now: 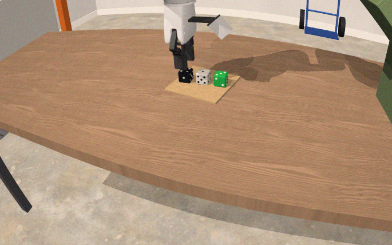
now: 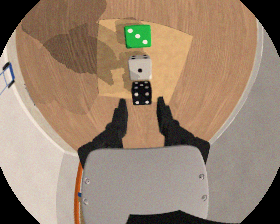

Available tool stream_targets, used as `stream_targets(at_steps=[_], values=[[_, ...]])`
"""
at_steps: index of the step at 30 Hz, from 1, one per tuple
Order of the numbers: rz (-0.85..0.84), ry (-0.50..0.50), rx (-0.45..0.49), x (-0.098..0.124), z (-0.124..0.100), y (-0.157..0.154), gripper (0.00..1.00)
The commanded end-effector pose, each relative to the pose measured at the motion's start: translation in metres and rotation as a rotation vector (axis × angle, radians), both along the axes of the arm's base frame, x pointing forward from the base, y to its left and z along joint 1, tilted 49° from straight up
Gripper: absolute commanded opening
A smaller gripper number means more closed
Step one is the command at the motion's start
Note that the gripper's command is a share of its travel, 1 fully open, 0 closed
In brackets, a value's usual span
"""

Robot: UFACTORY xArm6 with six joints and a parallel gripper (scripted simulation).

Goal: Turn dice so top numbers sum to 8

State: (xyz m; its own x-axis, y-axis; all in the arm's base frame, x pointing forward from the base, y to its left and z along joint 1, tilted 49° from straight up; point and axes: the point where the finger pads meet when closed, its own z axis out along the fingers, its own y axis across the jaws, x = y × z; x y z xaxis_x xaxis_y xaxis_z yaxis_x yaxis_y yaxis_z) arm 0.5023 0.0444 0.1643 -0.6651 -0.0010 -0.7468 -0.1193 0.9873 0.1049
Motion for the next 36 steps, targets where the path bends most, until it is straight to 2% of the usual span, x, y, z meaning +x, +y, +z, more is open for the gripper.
stream_targets(at_steps=[1, 9, 18, 19, 36], values=[[0.005, 0.005, 0.004, -0.012, 0.011, -0.002, 0.47], [0.005, 0.005, 0.004, -0.032, 0.029, -0.007, 0.47], [0.005, 0.004, 0.004, -0.035, 0.032, -0.007, 0.47], [0.005, 0.004, 0.004, -0.035, 0.032, -0.007, 1.0], [0.005, 0.004, 0.004, -0.035, 0.032, -0.007, 1.0]])
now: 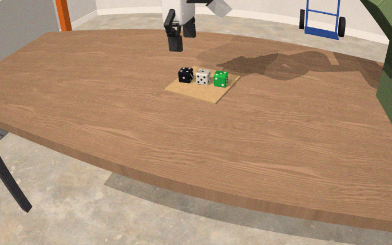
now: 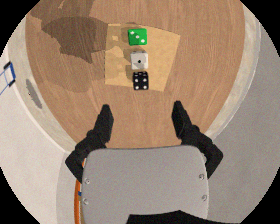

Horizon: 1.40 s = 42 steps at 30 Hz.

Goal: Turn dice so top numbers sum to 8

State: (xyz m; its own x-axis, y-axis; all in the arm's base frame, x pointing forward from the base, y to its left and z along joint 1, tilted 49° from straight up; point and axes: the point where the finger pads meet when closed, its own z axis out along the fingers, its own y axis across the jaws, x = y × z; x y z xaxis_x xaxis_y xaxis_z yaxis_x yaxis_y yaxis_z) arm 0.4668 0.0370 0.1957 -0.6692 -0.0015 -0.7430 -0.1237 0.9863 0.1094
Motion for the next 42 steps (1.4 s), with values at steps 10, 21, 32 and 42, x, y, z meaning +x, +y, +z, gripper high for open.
stream_targets(at_steps=[10, 21, 32, 42], values=[[0.0, -0.001, 0.0, -0.001, 0.002, 0.0, 1.0], [0.0, -0.001, 0.0, -0.01, 0.01, -0.002, 1.0], [0.0, -0.001, 0.0, -0.025, 0.023, -0.006, 1.0], [0.0, -0.001, 0.0, -0.037, 0.034, -0.008, 1.0]])
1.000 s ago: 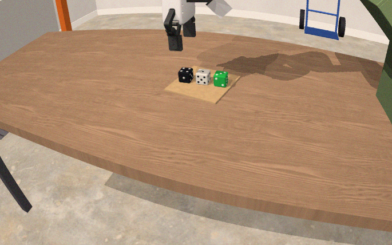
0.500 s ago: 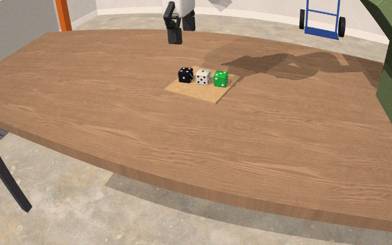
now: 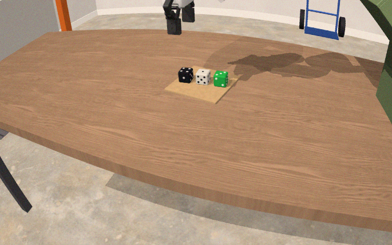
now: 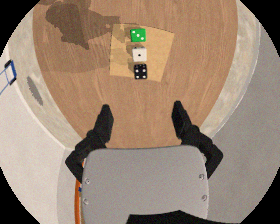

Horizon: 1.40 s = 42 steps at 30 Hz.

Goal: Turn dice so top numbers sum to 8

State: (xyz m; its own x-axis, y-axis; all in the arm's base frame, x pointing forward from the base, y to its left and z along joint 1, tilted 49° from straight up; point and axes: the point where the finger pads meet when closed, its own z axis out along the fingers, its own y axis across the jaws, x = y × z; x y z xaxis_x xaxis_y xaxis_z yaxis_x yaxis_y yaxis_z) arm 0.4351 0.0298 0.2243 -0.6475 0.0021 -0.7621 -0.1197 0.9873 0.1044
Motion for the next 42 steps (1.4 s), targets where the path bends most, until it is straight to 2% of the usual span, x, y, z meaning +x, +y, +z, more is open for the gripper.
stream_targets(at_steps=[1, 21, 42], values=[[0.007, 0.028, 0.002, -0.006, 0.007, -0.002, 1.0], [0.007, 0.028, 0.002, -0.028, 0.026, -0.006, 1.0], [0.007, 0.028, 0.002, -0.029, 0.027, -0.007, 1.0]])
